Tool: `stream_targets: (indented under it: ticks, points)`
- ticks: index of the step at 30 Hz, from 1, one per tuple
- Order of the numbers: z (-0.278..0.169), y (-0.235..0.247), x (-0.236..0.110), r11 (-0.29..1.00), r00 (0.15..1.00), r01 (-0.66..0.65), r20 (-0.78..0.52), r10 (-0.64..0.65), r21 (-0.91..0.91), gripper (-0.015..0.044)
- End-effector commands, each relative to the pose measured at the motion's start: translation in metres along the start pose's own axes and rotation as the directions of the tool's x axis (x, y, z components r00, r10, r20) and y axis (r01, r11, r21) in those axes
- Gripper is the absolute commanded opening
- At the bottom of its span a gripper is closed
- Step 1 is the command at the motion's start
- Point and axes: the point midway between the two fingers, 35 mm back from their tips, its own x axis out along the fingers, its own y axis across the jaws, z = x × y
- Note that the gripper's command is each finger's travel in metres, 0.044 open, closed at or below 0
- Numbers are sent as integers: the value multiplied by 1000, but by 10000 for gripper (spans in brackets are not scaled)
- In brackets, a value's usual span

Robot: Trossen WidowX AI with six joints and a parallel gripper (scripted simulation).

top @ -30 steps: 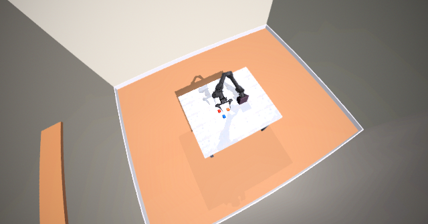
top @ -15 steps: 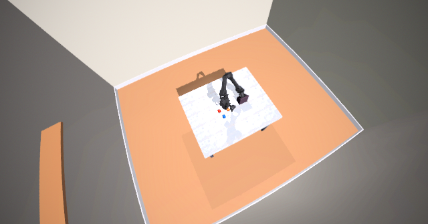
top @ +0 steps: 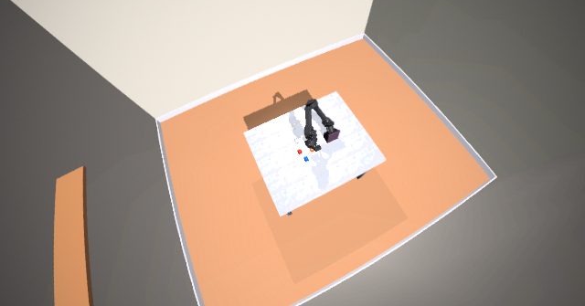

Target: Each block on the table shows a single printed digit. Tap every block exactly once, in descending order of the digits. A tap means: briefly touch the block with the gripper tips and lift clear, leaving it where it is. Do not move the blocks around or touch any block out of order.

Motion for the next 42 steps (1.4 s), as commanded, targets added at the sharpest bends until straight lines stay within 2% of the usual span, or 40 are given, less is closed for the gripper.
stream_targets:
  ticks: [1, 17, 29, 42]
  points:
    - [-2, -2, 2, 1000, 1000, 18, 0, -18, 9, 400]
    - [-1, -2, 2, 1000, 1000, 18, 0, -18, 9, 400]
    - [101, 47, 1, 1000, 1000, 16, 4, -16, 13, 400]
    - [107, 50, 2, 1000, 1000, 16, 4, -16, 13, 400]
